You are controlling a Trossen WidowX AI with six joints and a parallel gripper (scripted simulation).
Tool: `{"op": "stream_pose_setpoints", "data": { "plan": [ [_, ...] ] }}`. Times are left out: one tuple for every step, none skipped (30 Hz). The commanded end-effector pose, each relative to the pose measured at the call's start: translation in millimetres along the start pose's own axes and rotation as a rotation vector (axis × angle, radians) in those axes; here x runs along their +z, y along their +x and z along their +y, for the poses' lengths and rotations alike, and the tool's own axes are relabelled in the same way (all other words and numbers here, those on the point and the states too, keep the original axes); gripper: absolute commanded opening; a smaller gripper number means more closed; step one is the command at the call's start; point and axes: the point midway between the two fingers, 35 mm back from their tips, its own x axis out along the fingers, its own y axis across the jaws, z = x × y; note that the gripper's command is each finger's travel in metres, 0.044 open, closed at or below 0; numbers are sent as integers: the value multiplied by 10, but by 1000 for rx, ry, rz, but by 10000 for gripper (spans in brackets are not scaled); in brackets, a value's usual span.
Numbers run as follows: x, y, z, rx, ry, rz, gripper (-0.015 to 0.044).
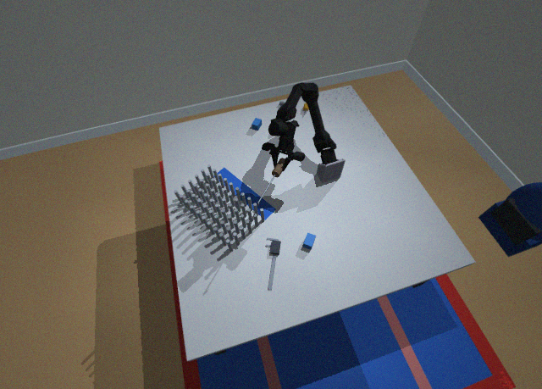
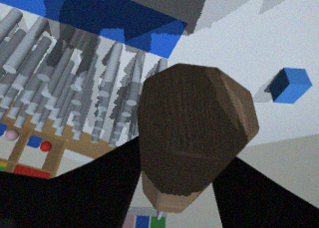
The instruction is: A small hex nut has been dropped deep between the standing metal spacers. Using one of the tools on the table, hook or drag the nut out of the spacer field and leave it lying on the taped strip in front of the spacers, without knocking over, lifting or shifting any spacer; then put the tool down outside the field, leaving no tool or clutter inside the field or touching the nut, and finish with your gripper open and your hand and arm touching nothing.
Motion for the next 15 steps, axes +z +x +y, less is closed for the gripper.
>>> {"op": "stream_pose_setpoints", "data": {
  "plan": [
    [175,-83,196,44,40,-5,0],
    [220,-100,240,54,51,-8,0],
    [266,-116,283,63,62,-12,0],
    [313,-132,325,73,73,-15,0],
    [361,-148,366,83,84,-19,0],
    [409,-165,406,93,95,-23,0],
    [458,-181,444,103,106,-27,0],
    [507,-198,481,113,117,-31,0],
    [557,-215,517,123,128,-35,0],
    [608,-232,552,133,139,-40,0],
    [659,-249,586,143,149,-44,0],
    [710,-266,618,153,160,-49,0],
    [762,-283,649,163,171,-54,0],
    [814,-301,679,173,182,-59,0],
    [867,-318,707,183,193,-64,0]
  ]
}}
